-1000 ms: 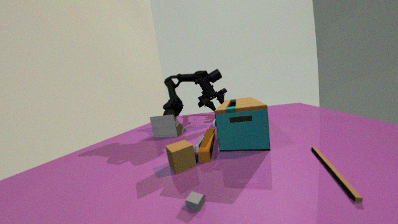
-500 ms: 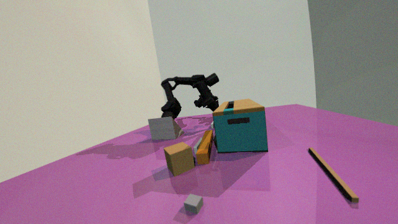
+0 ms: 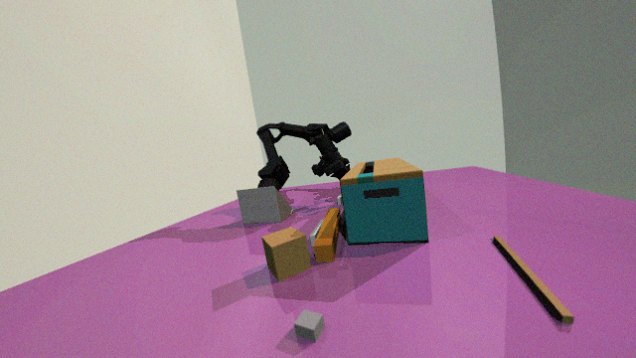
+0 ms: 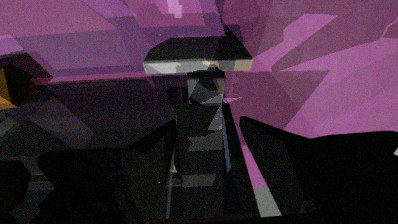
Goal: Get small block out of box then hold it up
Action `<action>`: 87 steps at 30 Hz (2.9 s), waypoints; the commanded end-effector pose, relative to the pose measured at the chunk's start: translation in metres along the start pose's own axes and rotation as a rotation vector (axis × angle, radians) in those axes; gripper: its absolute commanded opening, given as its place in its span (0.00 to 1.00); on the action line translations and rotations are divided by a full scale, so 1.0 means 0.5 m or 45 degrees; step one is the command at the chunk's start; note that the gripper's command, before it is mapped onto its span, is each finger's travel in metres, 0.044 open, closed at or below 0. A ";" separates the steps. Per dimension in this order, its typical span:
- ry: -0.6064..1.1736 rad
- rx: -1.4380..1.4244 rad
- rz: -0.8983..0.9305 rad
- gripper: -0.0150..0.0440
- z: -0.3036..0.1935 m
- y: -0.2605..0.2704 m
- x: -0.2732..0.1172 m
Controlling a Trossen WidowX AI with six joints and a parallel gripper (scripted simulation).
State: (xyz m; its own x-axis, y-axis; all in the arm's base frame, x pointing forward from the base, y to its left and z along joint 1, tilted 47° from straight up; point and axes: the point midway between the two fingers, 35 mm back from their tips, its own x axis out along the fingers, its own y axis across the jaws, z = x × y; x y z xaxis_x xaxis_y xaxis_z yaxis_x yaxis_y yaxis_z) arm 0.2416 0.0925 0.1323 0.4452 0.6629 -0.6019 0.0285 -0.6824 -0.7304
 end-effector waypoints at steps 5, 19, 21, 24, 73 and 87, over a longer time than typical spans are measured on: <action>-0.006 0.008 0.005 0.74 0.012 0.003 0.025; -0.001 0.009 0.000 0.74 0.031 0.000 0.064; 0.000 0.010 -0.002 0.74 0.034 0.000 0.070; 0.001 0.011 -0.005 0.74 0.038 -0.001 0.077; -0.041 0.911 0.017 0.25 -0.011 0.018 -0.053; -0.066 1.683 0.040 0.25 -0.012 0.031 -0.071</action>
State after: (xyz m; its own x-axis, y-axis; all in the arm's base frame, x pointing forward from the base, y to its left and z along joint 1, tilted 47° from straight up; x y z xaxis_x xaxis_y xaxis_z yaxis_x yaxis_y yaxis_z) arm 0.2312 0.0589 0.1432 0.3970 0.6796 -0.6169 -0.8457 0.0095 -0.5336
